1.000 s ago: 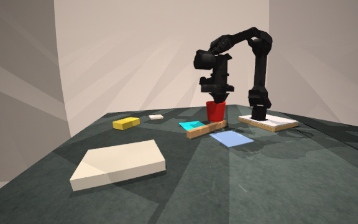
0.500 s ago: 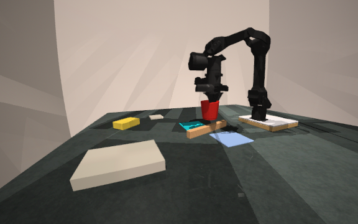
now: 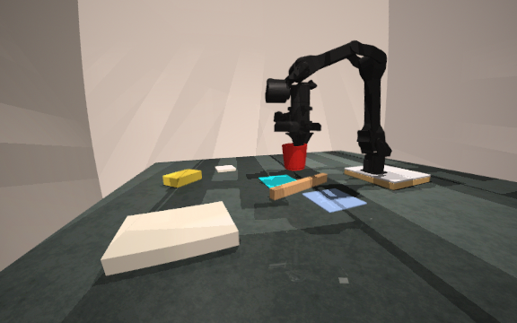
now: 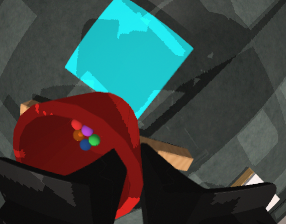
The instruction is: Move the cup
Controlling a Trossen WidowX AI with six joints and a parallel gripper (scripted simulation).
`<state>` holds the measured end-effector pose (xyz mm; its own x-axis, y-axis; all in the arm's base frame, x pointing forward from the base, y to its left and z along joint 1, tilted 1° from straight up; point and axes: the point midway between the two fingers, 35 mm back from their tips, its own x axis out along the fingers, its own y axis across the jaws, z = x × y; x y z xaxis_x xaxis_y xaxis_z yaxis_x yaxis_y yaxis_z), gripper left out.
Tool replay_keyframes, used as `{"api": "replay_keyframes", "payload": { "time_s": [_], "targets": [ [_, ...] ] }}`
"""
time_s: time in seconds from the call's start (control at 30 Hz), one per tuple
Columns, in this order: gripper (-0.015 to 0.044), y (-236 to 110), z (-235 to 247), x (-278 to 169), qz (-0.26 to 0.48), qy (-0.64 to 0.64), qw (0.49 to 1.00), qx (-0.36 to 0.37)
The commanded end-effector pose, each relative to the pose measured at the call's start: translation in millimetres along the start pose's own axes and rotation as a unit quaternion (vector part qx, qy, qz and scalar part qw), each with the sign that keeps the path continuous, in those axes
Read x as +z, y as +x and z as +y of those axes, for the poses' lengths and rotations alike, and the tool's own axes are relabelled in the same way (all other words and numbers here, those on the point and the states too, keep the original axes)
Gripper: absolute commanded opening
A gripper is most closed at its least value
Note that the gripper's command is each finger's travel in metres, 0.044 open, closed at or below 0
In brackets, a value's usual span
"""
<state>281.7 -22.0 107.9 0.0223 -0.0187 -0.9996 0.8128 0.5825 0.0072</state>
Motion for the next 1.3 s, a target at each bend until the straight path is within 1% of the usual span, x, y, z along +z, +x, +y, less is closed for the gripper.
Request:
{"api": "replay_keyframes", "payload": {
  "time_s": [0.0,0.73,1.27],
  "targets": [
    [0.0,0,-1,10,0.001,-0.002,1.0,-0.001],
    [0.0,-1,-13,63,-0.001,-0.002,1.0,-0.001],
    [0.0,15,-13,65,-0.001,-0.002,1.0,-0.001]
  ]
}}
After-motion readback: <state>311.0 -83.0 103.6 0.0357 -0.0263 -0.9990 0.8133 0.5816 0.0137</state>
